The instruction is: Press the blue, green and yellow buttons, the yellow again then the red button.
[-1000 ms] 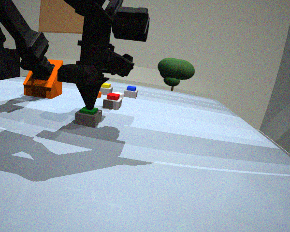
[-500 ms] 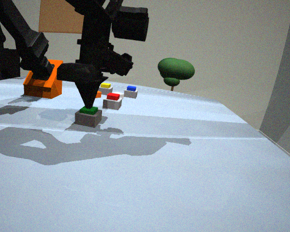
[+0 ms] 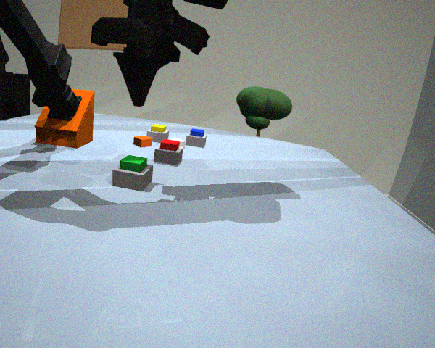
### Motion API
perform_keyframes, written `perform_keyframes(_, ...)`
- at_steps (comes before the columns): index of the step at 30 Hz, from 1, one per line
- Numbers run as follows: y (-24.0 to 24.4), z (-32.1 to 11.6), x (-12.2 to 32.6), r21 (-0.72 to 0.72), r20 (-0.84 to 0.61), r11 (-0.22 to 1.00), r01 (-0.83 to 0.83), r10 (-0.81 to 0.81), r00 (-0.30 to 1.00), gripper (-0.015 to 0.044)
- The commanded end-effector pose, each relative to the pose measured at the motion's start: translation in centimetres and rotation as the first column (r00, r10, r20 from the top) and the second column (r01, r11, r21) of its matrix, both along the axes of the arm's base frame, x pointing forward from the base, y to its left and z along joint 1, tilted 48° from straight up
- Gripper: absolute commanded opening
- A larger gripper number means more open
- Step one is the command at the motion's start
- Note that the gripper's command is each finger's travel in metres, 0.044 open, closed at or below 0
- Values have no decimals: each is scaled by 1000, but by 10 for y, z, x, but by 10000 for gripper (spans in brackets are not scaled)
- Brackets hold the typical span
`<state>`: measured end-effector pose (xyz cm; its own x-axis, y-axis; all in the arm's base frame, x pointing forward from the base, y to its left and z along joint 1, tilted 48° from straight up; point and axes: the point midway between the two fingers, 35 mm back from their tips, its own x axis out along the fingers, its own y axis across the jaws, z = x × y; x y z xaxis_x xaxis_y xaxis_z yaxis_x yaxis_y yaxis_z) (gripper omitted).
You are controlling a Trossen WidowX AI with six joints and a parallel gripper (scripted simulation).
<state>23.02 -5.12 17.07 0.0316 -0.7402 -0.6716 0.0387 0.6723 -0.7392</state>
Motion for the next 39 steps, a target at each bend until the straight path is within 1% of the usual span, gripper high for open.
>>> perform_keyframes(1,6,6,-1,4,1,1000,9,-9,1000,20)
perform_keyframes(4,16,-2,3,6,-30,1000,-22,22,999,20)
perform_keyframes(8,50,-30,13,18,-83,997,-78,79,993,20)
perform_keyframes(11,70,-48,18,29,-78,997,-76,78,994,20)
perform_keyframes(15,114,-89,19,45,-58,997,-60,63,996,20)
perform_keyframes(19,155,-133,8,48,-40,998,-38,40,998,20)
perform_keyframes(25,201,-197,-26,28,-7,1000,-1,1,1000,20)
perform_keyframes(28,208,-211,-36,21,2,1000,8,-8,1000,20)
perform_keyframes(34,207,-214,-36,20,3,1000,8,-8,1000,20)
perform_keyframes(39,165,-253,-34,19,4,1000,8,-8,1000,20)
